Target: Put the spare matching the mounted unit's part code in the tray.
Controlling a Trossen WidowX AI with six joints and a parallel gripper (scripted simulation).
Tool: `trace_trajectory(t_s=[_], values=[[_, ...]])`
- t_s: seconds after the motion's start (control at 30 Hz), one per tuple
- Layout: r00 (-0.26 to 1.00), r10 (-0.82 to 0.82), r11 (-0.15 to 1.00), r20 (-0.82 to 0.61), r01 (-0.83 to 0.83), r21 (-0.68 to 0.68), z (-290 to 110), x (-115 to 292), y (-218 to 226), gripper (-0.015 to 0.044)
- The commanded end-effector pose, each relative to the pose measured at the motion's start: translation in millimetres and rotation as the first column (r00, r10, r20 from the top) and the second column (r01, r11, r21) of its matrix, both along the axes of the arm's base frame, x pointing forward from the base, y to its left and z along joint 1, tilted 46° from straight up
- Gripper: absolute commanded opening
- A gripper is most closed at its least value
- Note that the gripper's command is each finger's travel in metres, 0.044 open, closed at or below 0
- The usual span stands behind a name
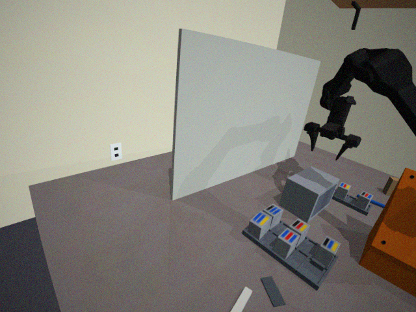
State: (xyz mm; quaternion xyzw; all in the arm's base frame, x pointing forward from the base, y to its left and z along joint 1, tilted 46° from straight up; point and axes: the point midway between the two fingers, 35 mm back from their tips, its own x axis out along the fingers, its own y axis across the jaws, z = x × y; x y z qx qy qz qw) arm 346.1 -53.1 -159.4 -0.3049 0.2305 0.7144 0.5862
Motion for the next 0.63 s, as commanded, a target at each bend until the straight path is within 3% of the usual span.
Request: trace_trajectory(t_s=[0.0, 0.6], values=[[1.000, 0.019, 1.000, 0.001, -0.019, -0.001, 11.5, 0.4, -6.7, 0.0440], [1.000, 0.002, 1.000, 0.003, -0.002, 0.000, 7.1, 1.3, -4.9, 0.0440]])
